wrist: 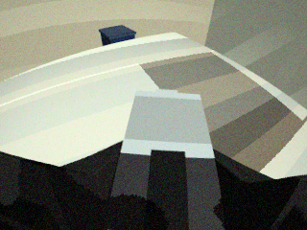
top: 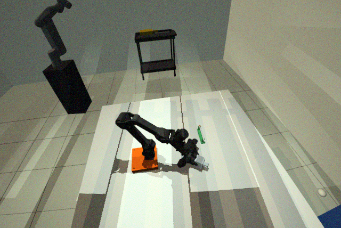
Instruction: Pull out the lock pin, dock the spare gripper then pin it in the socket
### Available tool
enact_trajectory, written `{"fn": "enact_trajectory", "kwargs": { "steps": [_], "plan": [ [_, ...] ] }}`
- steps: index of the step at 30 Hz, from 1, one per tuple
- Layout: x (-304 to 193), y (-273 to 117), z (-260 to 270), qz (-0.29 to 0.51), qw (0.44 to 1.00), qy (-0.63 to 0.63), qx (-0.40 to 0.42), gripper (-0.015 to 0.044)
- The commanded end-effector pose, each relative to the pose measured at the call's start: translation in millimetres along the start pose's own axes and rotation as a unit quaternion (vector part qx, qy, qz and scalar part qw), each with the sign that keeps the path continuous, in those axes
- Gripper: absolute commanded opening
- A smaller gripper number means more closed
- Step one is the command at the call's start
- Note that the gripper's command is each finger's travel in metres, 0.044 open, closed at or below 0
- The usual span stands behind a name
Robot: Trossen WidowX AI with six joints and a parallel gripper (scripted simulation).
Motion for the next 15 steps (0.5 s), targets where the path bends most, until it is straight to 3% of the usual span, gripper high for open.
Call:
{"fn": "enact_trajectory", "kwargs": {
  "steps": [1,15],
  "plan": [
    [7.1,-2.5,1.9,-0.012,1.0,0.004,0.006,0.0],
    [1.8,-0.4,2.6,0.009,1.0,-0.006,0.003,0.0]
  ]
}}
Point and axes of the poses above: the point midway between the two fingers, 35 mm back from their tips, its own y axis out along the fingers, its own z axis across the jaws, x = y × z, the point moved 7 cm from there along -y, back along the fingers, and after that the axes turned 9 degrees about y, right-handed, at the moved point
